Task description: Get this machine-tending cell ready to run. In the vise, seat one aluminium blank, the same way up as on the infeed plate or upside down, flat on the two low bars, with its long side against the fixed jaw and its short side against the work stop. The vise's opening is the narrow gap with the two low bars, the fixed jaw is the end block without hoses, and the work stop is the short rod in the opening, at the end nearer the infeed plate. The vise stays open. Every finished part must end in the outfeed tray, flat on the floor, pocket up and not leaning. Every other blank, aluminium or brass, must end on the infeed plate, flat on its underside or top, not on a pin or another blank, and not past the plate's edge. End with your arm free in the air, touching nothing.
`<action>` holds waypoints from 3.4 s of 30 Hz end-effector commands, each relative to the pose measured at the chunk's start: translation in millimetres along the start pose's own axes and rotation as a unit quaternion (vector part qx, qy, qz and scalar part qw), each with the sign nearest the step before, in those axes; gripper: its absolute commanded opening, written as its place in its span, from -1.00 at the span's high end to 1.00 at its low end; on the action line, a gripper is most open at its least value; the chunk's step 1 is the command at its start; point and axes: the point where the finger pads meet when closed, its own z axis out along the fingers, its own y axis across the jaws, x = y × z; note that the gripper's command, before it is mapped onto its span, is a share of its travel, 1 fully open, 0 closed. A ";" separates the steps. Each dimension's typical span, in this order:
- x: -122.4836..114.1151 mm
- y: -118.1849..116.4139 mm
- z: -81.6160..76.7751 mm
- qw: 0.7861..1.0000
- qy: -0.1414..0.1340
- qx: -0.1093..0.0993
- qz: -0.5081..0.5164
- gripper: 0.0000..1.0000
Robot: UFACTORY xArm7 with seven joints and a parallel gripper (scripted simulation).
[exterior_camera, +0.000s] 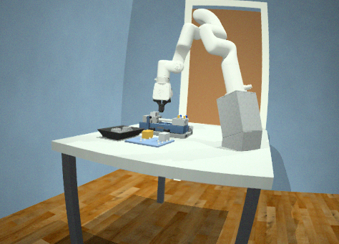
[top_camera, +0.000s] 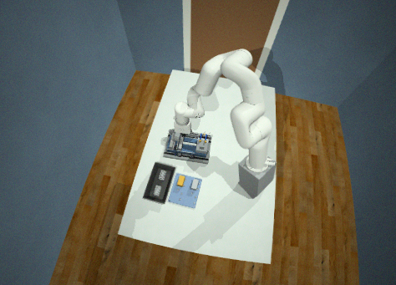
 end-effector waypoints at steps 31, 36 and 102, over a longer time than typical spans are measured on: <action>0.4 -1.4 10.7 1.000 0.001 0.002 0.000 1.00; 0.4 -1.4 12.6 1.000 0.001 0.002 0.000 1.00; 0.4 -6.2 14.7 1.000 0.001 0.002 0.000 1.00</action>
